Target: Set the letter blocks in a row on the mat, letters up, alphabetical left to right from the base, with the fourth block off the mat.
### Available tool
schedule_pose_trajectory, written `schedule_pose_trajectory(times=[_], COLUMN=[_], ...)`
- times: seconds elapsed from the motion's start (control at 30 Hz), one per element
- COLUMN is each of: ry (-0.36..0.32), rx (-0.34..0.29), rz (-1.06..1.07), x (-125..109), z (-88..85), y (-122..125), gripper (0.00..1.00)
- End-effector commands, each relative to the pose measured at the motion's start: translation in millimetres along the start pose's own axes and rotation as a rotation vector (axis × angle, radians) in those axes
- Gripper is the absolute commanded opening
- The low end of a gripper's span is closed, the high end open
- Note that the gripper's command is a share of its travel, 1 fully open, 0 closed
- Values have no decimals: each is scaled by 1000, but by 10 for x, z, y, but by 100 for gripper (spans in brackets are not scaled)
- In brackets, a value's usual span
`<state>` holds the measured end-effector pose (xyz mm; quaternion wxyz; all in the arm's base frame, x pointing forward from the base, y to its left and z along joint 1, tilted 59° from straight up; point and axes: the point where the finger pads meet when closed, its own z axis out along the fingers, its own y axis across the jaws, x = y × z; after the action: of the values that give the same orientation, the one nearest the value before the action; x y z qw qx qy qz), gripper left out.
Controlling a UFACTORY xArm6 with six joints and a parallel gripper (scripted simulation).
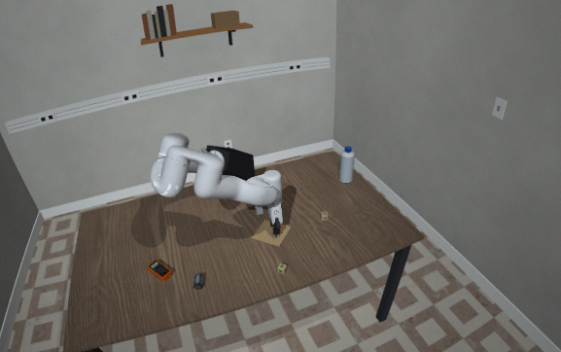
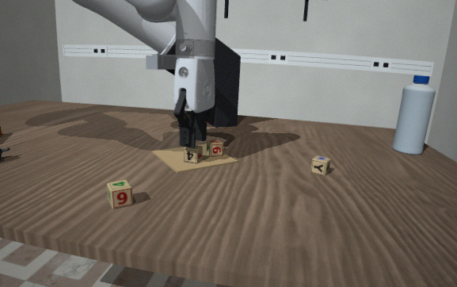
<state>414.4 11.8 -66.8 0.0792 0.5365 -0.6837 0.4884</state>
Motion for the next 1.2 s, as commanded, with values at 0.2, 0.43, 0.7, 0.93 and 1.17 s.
schedule_pose_trajectory(times=[0.2, 0.43, 0.7, 0.93, 1.17], ry=[-2, -2, -2, -2, -2], rx=[1, 1, 1, 1, 1], rz=[0, 0, 0, 0, 0], x=[-7, -7, -7, -7, -7], z=[-7, 22, 167, 270, 343], y=[-6, -6, -6, -6, -6], gripper=[54, 54, 54, 54, 54])
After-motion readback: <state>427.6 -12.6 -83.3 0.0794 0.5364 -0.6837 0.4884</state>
